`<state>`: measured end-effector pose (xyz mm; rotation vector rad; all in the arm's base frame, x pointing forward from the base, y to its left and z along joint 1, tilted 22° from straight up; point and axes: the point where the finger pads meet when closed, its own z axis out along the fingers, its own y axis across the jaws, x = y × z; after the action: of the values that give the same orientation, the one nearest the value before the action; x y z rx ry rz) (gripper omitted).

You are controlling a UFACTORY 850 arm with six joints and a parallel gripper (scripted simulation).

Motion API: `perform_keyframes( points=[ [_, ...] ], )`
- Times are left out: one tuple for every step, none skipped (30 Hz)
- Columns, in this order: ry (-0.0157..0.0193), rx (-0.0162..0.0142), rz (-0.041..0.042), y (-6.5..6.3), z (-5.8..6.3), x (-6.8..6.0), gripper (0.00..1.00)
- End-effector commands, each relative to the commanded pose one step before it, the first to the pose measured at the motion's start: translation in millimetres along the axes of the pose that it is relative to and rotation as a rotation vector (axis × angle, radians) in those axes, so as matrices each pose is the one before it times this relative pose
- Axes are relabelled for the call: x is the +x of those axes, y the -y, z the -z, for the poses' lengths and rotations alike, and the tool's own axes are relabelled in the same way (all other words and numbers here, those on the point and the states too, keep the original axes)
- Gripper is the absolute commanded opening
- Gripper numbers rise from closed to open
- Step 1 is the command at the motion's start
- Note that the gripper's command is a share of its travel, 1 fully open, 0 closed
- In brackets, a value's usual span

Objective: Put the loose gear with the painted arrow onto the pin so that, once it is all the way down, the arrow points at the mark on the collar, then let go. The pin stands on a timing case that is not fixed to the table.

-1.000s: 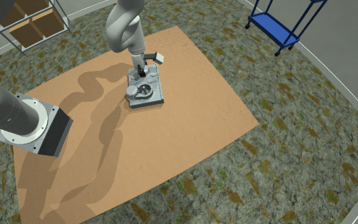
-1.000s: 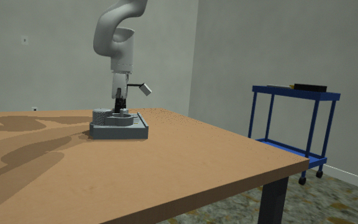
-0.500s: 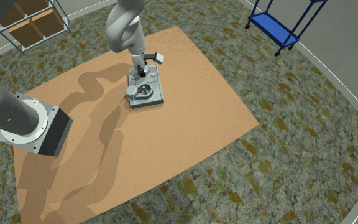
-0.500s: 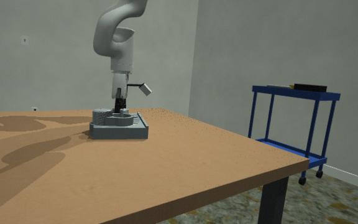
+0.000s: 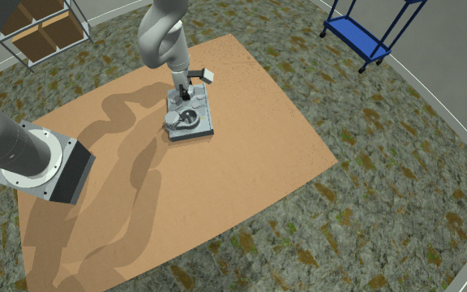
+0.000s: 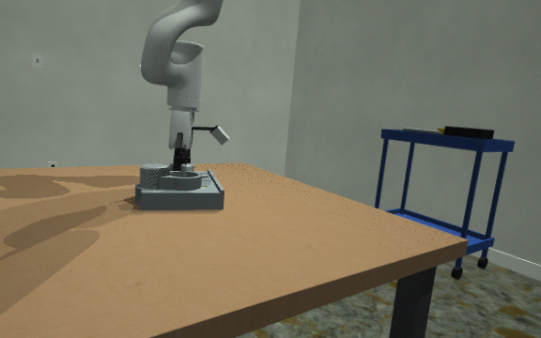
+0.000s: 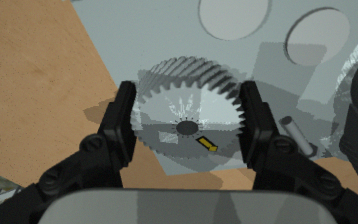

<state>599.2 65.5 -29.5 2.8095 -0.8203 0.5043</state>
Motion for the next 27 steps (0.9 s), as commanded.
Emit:
perform_keyframes(
  points=[
    [-0.00062,0.0001,-0.00008,0.14,0.15,0.28,0.0],
    [0.0,0.0,0.0,0.0,0.0,0.0,0.0],
    [0.0,0.0,0.0,0.0,0.0,0.0,0.0],
    [0.0,0.0,0.0,0.0,0.0,0.0,0.0],
    [0.0,0.0,0.0,0.0,0.0,0.0,0.0],
    [0.0,0.0,0.0,0.0,0.0,0.0,0.0],
    [0.0,0.0,0.0,0.0,0.0,0.0,0.0],
    [0.0,0.0,0.0,0.0,0.0,0.0,0.0],
    [0.0,0.0,0.0,0.0,0.0,0.0,0.0],
    [0.0,0.0,0.0,0.0,0.0,0.0,0.0],
    [0.0,0.0,0.0,0.0,0.0,0.0,0.0],
    [0.0,0.0,0.0,0.0,0.0,0.0,0.0],
    [0.0,0.0,0.0,0.0,0.03,0.0,0.0],
    [0.0,0.0,0.0,0.0,0.07,0.0,0.0],
    [0.0,0.0,0.0,0.0,0.13,0.0,0.0],
    [0.0,0.0,0.0,0.0,0.21,0.0,0.0],
    [0.0,0.0,0.0,0.0,0.3,0.0,0.0],
    [0.0,0.0,0.0,0.0,0.41,0.0,0.0],
    [0.0,0.0,0.0,0.0,0.52,0.0,0.0],
    [0.0,0.0,0.0,0.0,0.0,0.0,0.0],
    [0.0,0.0,0.0,0.0,0.0,0.0,0.0],
    [-0.00001,0.0,0.0,0.0,0.64,0.0,0.0],
    [0.0,0.0,0.0,0.0,0.77,0.0,0.0],
    [0.0,0.0,0.0,0.0,0.91,0.0,0.0],
    [0.0,0.0,0.0,0.0,1.04,0.0,0.0],
    [0.0,0.0,0.0,0.0,1.15,0.0,0.0],
    [0.0,0.0,0.0,0.0,1.29,0.0,0.0]
  ],
)
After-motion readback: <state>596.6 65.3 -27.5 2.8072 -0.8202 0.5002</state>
